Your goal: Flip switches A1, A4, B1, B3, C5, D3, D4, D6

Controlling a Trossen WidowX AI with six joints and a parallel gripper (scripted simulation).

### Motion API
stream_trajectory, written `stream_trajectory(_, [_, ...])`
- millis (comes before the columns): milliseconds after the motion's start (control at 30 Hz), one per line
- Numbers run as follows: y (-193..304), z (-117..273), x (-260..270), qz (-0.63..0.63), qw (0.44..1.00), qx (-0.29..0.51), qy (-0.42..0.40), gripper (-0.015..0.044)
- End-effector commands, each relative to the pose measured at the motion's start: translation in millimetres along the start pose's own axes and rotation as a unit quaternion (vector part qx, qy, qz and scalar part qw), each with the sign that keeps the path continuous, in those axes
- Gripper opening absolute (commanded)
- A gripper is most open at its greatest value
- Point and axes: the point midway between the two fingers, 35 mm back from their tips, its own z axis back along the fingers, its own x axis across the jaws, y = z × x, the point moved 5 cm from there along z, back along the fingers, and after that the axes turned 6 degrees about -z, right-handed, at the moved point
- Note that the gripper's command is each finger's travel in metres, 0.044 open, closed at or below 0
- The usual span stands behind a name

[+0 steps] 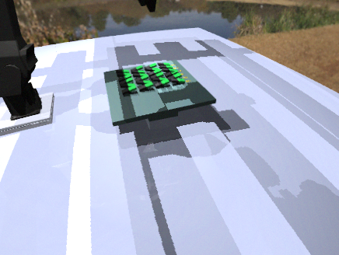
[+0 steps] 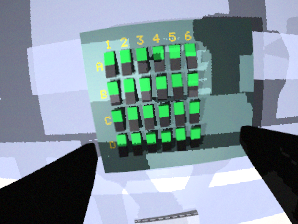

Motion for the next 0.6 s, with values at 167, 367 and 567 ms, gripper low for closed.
stream_trajectory(167, [-29.1, -81.2, 51.7, 0.006, 1.0, 0.018, 0.011, 0.0242])
stream_trajectory(367, [-31.0, -95.5, 61.1, 0.007, 1.0, 0.021, 0.013, 0.0085])
stream_trajectory(567, [-30.2, -108.4, 60.9, 0.007, 1.0, 0.016, 0.012, 0.0])
